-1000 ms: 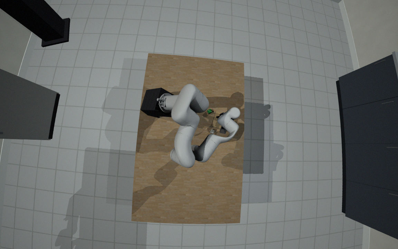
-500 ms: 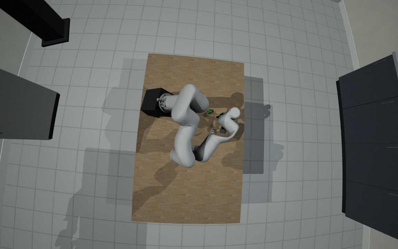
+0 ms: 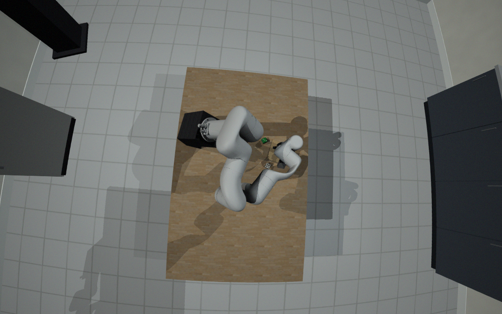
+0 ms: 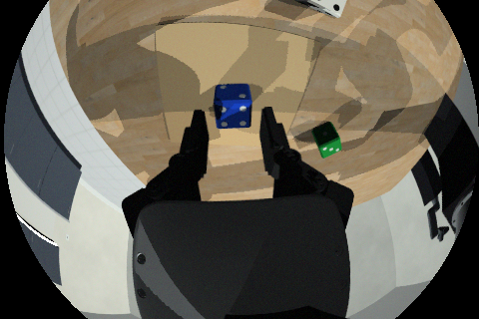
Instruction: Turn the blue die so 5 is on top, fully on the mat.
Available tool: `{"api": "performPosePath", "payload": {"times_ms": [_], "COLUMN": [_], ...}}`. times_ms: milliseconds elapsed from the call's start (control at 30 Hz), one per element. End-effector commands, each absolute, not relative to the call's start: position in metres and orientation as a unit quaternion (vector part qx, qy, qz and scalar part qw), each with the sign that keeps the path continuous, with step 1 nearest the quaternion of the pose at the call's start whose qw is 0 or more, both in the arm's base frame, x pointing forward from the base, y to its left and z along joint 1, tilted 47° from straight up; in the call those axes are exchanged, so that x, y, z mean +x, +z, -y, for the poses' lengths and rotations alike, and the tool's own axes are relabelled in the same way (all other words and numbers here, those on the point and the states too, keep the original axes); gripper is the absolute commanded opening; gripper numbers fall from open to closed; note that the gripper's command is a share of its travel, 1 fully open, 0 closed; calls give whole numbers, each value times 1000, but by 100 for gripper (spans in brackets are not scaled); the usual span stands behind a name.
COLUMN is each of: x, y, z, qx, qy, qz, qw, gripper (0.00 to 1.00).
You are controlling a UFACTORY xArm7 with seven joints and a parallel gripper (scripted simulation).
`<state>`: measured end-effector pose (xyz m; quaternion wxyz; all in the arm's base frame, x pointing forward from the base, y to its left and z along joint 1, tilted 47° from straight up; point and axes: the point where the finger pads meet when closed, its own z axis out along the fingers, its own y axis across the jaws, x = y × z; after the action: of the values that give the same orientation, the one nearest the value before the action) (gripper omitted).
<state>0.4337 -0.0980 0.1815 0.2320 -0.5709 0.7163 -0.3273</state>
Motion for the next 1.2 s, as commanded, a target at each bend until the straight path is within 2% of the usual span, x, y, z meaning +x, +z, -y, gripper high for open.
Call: {"api": "performPosePath", "payload": {"times_ms": [0,600,1167], "x": [434,432,402], "y": [182,184,212], "z": [98,97,89], "qx": [-571,-571,-571], "qy": [-328,-328,-328], "qz": [-716,-716,-716], "qw": [233,233,233], "gripper": [47,47,47]}}
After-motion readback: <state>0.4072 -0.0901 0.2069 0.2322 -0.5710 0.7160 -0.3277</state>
